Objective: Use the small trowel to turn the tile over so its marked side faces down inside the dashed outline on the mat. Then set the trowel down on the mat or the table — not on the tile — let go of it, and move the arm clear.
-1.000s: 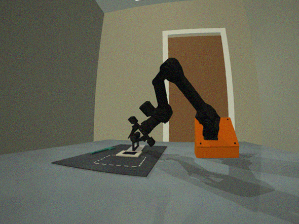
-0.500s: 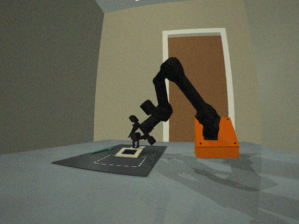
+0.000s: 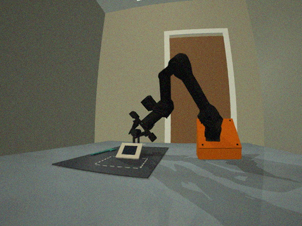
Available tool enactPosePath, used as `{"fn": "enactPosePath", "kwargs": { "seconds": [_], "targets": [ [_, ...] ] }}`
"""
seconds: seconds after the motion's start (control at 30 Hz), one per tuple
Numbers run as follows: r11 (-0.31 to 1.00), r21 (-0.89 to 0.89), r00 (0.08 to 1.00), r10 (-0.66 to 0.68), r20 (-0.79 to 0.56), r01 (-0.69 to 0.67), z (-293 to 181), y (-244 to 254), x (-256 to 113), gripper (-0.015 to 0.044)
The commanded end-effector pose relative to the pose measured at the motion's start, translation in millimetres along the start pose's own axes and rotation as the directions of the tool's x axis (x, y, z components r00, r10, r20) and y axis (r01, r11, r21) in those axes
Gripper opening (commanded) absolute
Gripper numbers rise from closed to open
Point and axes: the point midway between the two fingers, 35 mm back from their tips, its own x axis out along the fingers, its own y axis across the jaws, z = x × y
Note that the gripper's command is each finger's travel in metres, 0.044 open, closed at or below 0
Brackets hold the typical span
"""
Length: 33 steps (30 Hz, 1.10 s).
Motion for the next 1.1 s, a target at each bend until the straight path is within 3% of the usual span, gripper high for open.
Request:
{"fn": "enactPosePath", "kwargs": {
  "seconds": [0.0, 1.07],
  "targets": [
    [1.000, -0.008, 1.000, 0.010, -0.003, -0.010, -5, 7, -5, 0.0000],
    [1.000, -0.007, 1.000, 0.009, -0.003, -0.009, -57, 21, -17, 0.0000]
  ]
}}
